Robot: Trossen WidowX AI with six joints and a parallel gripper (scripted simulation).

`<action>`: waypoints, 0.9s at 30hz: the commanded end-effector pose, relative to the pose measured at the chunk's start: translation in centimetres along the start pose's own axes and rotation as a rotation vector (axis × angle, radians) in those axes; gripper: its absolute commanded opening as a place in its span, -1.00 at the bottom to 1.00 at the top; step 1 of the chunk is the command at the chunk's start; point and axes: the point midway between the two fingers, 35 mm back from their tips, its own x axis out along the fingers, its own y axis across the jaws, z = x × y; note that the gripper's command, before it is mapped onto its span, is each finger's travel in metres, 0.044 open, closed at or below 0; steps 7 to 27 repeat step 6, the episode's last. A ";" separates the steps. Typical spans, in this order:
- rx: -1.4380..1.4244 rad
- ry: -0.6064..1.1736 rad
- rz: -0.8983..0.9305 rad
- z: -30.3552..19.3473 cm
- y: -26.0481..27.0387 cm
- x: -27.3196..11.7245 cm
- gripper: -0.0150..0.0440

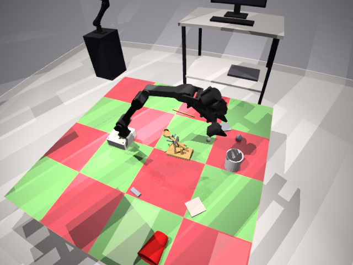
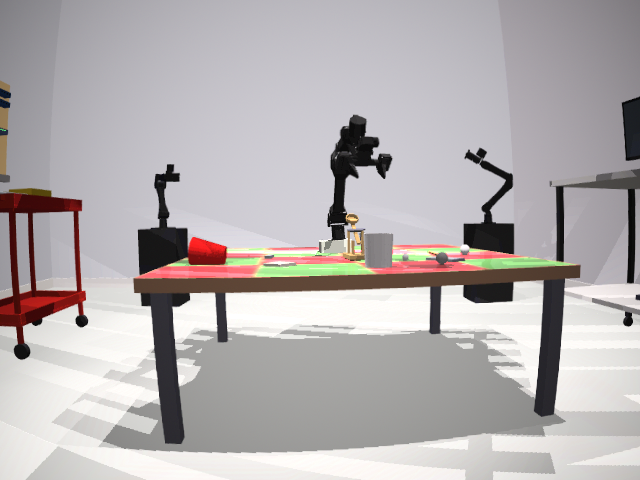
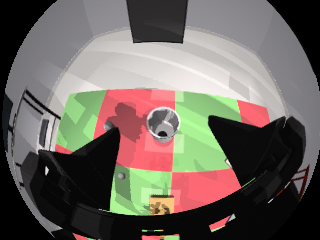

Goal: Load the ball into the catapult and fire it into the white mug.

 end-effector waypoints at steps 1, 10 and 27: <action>0.000 0.000 0.000 0.0 0.0 0.0 1.00; 0.000 0.000 0.000 0.0 0.0 0.0 1.00; 0.000 0.000 0.000 0.0 0.0 0.0 1.00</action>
